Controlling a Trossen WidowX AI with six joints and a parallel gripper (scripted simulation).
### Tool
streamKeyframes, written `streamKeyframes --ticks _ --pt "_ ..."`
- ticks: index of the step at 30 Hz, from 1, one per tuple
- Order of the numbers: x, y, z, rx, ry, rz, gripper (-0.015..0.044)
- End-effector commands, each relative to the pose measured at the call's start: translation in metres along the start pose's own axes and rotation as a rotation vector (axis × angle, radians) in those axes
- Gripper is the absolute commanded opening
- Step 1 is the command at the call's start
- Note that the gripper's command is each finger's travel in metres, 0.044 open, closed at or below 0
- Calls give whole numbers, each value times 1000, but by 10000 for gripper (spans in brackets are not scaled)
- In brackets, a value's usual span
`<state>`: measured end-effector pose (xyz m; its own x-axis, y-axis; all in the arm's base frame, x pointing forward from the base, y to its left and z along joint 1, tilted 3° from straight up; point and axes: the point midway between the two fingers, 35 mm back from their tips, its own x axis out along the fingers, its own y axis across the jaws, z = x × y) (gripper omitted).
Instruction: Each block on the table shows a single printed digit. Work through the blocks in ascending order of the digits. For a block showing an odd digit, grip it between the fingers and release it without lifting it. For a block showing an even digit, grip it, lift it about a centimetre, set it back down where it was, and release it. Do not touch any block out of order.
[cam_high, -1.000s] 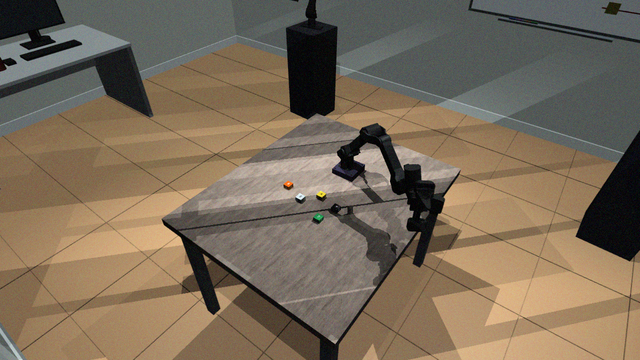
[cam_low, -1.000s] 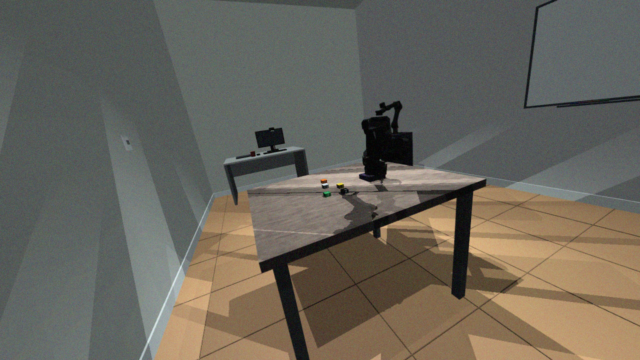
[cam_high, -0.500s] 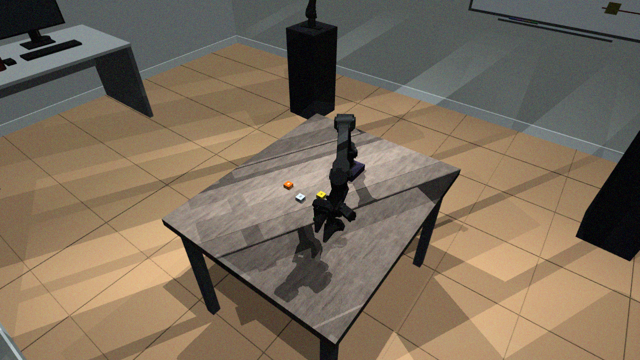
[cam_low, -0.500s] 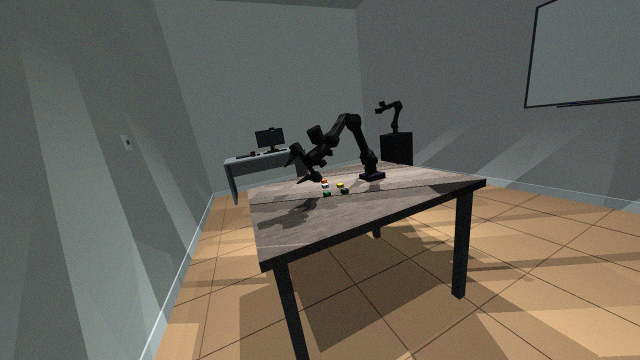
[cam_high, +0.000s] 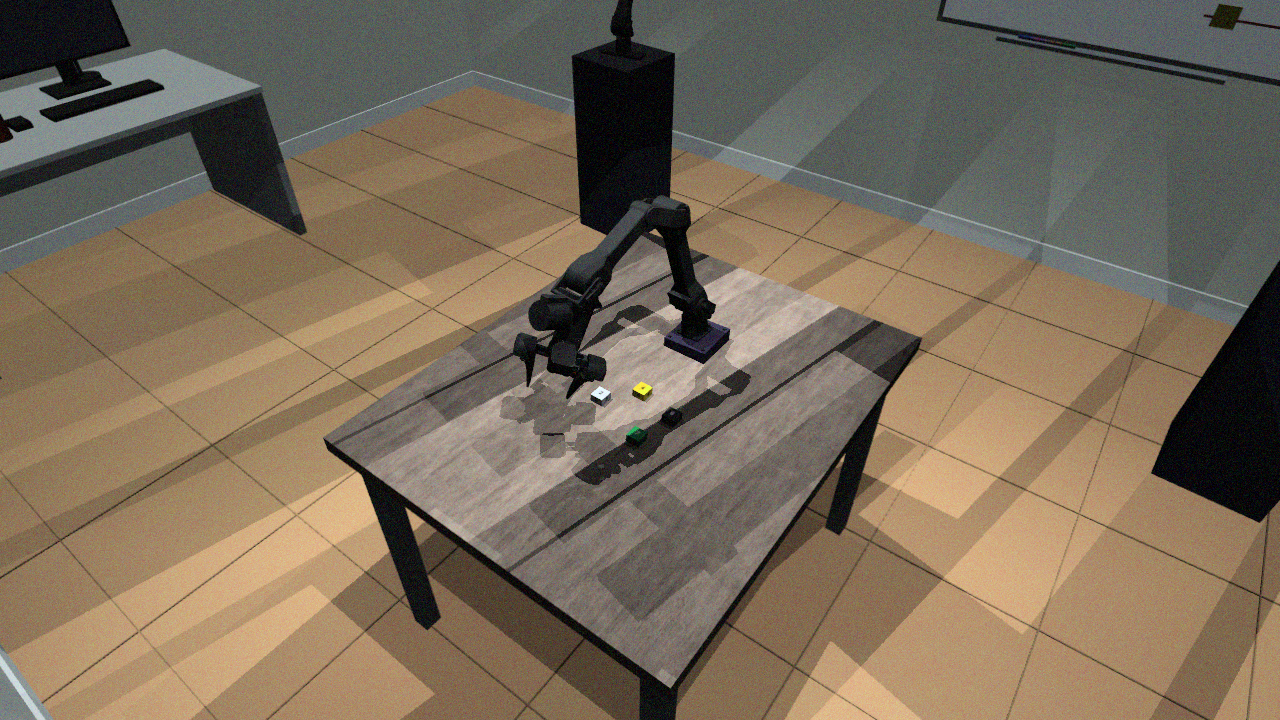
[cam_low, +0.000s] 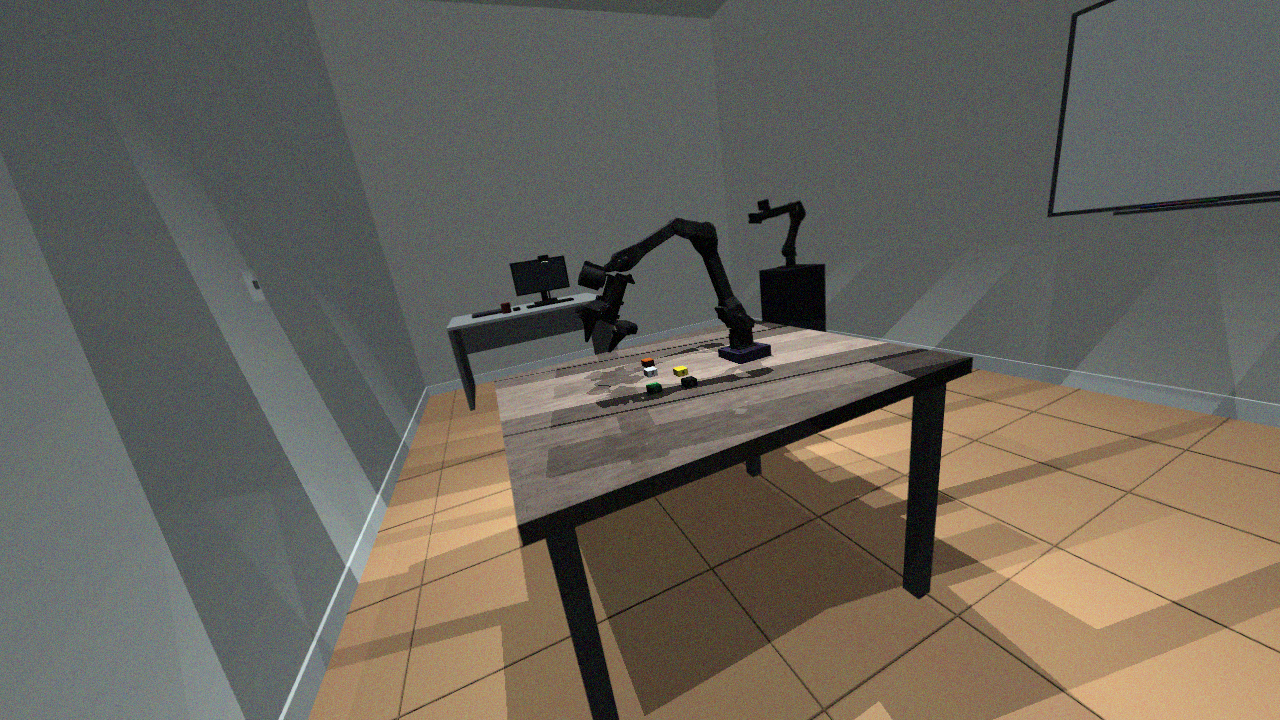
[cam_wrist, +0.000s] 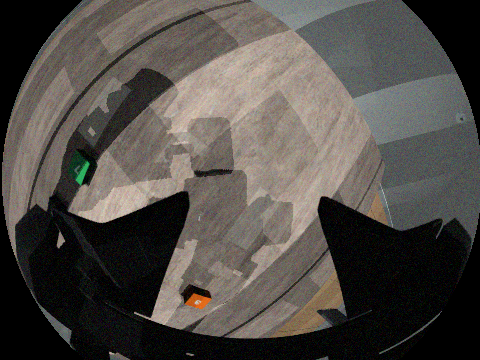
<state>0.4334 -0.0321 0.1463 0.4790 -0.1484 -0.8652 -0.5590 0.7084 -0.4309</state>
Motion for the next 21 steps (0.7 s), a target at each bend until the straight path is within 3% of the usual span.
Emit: streamKeyframes --ticks 1,5,7,21 --pt "-19 -1 -72 242 146 110 400" --pt "-54 14 -151 561 333 238 400" --pt "-64 20 -167 641 377 269 400" --pt "-65 20 -168 647 380 271 400"
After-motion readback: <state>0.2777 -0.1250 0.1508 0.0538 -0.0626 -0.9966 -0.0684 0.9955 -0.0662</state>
